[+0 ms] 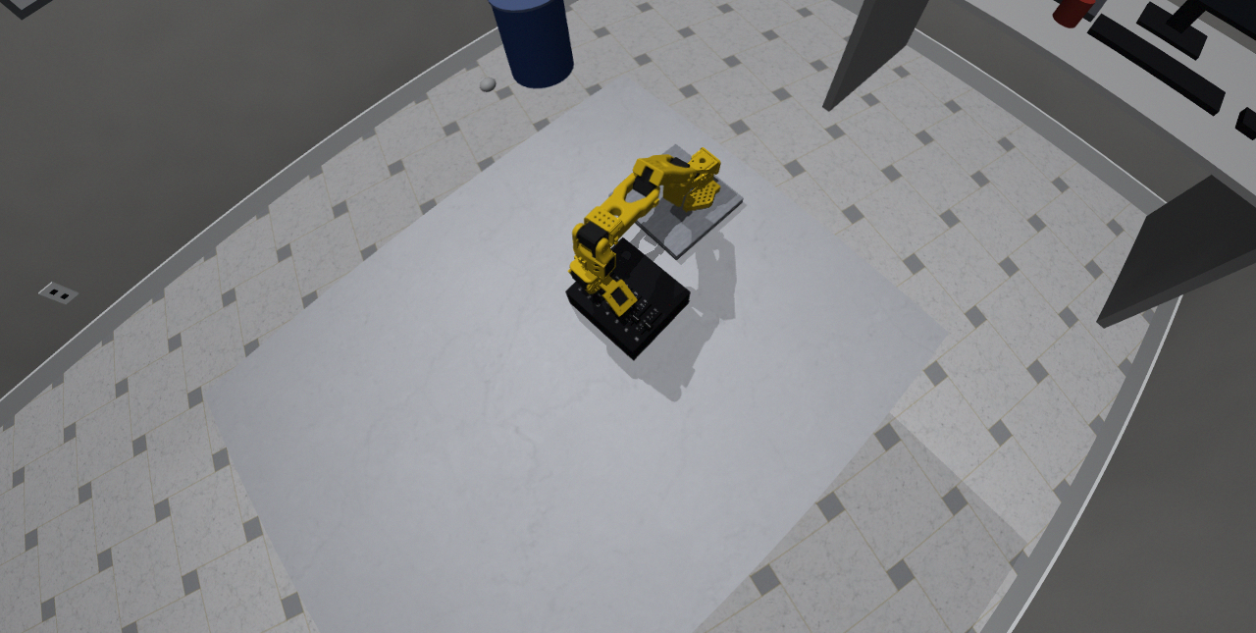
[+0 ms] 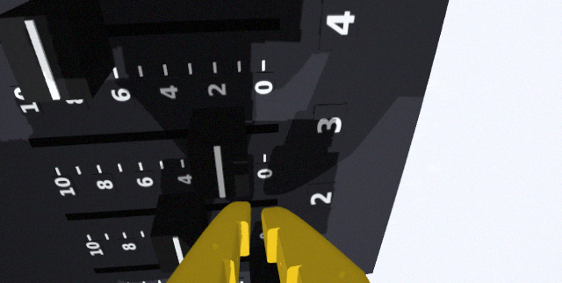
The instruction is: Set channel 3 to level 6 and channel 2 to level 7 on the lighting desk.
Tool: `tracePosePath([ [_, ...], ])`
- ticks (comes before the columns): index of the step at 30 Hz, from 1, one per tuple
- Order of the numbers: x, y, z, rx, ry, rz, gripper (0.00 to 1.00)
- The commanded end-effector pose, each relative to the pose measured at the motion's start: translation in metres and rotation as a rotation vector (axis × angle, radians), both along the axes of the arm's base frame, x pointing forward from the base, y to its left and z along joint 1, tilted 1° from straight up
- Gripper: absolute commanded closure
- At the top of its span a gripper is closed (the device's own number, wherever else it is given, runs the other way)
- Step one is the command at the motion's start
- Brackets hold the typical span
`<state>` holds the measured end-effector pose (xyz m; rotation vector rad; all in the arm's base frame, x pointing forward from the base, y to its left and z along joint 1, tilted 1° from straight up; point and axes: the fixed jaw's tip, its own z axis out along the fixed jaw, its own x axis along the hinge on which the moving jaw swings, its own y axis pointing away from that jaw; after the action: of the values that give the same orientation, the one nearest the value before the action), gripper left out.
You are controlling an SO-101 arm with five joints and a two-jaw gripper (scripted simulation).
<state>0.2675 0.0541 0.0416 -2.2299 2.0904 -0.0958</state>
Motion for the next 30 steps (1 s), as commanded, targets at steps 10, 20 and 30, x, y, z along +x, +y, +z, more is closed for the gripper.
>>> tracePosePath([
  [10, -0.0179, 0.002, -0.0146, -0.021, 0.11, 0.016, 1.0],
  [20, -0.0186, 0.0016, -0.0144, -0.021, 0.11, 0.016, 1.0],
  [30, -0.02, 0.0007, -0.0138, -0.021, 0.11, 0.016, 1.0],
])
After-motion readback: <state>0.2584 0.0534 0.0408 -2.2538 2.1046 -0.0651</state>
